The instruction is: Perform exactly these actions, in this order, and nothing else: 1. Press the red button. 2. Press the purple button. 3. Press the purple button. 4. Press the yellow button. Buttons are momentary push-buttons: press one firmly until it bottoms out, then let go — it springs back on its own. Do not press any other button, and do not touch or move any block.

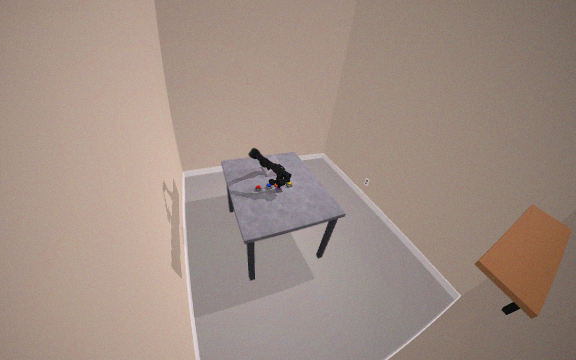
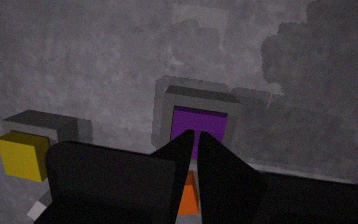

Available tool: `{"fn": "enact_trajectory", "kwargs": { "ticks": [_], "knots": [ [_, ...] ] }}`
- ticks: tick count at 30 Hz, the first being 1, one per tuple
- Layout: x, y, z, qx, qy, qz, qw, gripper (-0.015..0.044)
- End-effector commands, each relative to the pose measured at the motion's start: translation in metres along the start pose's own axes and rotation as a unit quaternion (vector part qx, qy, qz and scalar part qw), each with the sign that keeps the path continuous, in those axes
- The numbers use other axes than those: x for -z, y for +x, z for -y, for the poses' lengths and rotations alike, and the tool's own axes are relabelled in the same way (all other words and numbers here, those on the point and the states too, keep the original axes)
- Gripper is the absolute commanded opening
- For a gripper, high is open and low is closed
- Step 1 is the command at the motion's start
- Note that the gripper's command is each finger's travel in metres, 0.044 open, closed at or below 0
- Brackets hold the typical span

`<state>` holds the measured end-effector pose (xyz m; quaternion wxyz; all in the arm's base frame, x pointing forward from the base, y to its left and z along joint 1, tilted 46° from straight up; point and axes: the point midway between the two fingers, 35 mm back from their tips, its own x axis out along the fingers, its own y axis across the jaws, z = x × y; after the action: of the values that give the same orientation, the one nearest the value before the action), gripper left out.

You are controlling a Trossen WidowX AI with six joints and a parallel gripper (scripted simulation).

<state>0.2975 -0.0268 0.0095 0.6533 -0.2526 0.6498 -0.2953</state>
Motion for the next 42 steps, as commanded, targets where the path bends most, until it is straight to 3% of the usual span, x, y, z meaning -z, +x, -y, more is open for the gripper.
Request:
{"fn": "enact_trajectory", "kwargs": {
  "ticks": [1,6,10,14,20,24,31,39,42],
  "knots": [
    [0.0,0.001,0.0,0.002,-0.002,0.0,1.0,0.002],
    [0.0,0.001,0.0,0.002,-0.002,0.0,1.0,0.002],
    [0.0,-0.03,0.0,0.001,-0.002,0.0,1.0,0.002],
    [0.0,-0.035,0.0,0.001,-0.002,0.0,1.0,0.002],
    [0.0,-0.094,-0.001,0.0,-0.003,0.0,1.0,0.002],
    [0.001,-0.094,-0.004,0.0,-0.003,0.0,1.0,0.002],
    [0.037,-0.095,-0.119,-0.004,-0.003,0.0,1.0,0.002],
    [0.04,-0.092,-0.126,-0.003,-0.003,0.0,1.0,0.002],
    [0.039,-0.056,-0.127,-0.003,-0.002,0.0,1.0,0.002]
  ]
}}
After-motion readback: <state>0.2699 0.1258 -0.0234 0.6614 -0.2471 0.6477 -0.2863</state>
